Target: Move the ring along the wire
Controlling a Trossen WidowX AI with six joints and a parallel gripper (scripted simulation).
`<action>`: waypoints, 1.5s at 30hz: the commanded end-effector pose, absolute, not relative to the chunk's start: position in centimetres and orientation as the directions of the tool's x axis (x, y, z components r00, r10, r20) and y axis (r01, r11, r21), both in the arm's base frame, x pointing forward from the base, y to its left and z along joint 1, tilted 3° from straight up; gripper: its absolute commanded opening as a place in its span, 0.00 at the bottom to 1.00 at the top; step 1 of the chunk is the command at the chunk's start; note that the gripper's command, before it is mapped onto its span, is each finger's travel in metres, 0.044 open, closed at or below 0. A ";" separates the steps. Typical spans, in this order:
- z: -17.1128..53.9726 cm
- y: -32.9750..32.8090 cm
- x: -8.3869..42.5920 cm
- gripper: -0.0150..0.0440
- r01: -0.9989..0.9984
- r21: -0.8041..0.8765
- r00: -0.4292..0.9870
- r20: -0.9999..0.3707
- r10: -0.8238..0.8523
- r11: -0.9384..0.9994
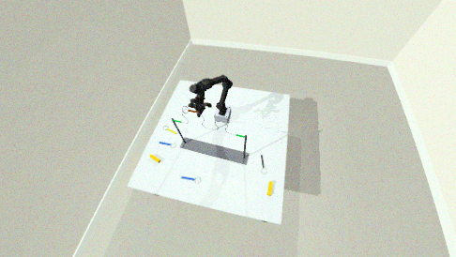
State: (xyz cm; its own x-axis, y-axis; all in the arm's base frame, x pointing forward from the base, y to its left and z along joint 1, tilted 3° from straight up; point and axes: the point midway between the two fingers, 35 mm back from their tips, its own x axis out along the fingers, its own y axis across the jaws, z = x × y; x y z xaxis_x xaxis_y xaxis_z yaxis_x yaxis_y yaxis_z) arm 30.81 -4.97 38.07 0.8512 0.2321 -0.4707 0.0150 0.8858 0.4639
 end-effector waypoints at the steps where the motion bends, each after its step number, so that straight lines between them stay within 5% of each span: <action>1: 38.1 -5.1 30.8 0.00 0.016 0.419 0.854 -0.478 0.206 0.908; 45: 37.7 -6.8 30.9 0.00 0.035 -0.121 0.877 -0.472 -0.088 0.992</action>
State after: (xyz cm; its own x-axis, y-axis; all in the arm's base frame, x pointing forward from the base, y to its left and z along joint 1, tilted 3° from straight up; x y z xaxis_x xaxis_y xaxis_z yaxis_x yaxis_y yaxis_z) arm 30.95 -6.67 37.95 0.8782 -0.0714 -0.4729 0.0336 0.9956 -0.0880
